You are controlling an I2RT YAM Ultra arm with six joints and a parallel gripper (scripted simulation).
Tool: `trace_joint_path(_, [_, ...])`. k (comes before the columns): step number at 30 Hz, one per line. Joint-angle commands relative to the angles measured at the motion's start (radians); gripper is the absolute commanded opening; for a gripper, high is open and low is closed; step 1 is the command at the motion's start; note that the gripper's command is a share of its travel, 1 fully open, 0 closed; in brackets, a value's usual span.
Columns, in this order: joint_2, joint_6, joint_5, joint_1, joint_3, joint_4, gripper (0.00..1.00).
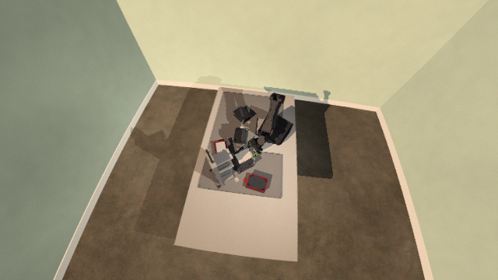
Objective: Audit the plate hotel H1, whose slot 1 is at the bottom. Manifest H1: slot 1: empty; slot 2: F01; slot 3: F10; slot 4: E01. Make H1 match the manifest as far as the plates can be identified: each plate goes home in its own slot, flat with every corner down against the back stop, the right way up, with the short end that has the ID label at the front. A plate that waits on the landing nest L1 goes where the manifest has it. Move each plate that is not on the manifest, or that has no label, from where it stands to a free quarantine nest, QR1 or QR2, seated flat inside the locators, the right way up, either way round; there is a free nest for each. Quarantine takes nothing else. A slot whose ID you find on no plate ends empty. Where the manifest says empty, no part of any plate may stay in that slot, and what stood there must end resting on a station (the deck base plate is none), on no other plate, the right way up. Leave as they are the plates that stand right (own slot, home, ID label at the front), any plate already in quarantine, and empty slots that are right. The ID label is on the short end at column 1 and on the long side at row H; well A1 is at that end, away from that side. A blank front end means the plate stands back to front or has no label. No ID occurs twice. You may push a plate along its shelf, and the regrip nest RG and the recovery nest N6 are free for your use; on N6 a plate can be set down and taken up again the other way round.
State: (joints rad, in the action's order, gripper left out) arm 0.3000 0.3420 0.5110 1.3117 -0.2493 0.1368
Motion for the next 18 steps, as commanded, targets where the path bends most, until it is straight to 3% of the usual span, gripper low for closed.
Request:
trace_joint_path(1, [-0.037, 0.007, 0.018, 0.006, -0.047, 0.033, 0.86])
trace_joint_path(18, [-0.082, 0.013, 0.042, 0.031, -0.105, 0.138, 0.86])
